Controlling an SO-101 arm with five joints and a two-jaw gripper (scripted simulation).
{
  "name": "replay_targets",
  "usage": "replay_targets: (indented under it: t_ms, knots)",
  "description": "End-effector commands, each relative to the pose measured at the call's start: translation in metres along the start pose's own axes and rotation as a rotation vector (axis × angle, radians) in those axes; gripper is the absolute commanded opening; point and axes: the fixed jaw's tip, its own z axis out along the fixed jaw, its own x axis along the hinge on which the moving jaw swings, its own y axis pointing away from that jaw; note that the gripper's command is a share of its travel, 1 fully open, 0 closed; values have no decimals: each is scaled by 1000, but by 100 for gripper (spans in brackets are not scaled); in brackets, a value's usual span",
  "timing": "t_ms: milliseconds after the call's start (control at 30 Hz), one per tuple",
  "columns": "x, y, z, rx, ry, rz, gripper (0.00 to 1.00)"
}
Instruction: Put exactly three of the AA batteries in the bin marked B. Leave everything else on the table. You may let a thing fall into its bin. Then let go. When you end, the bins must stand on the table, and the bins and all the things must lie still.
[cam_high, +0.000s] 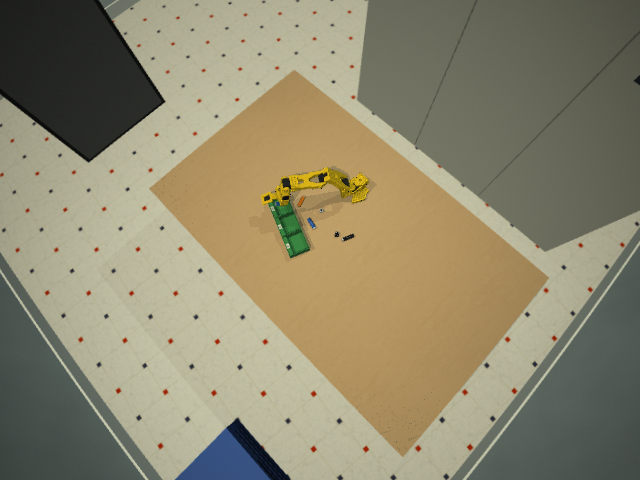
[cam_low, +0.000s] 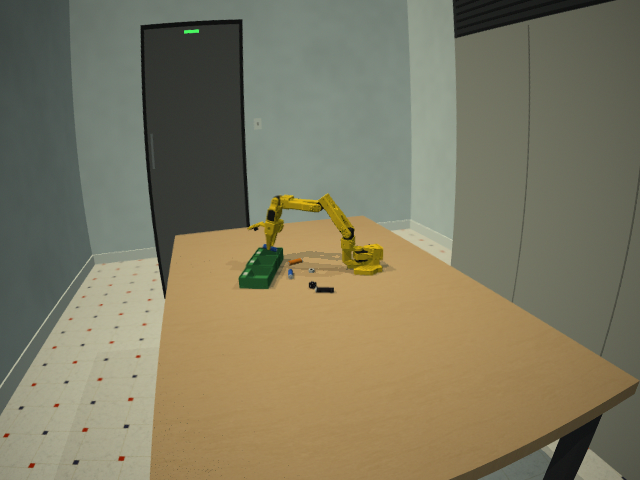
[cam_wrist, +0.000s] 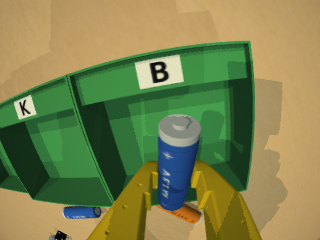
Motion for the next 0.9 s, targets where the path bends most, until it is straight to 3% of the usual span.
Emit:
replay_targets:
  t_ms: [0,433,867]
  knots:
    - [-10,-2,-12,1,-85,17,0]
    - [-9,-2,-3,1,-85,17,0]
    - [-8,-2,-5,1,-104,17,0]
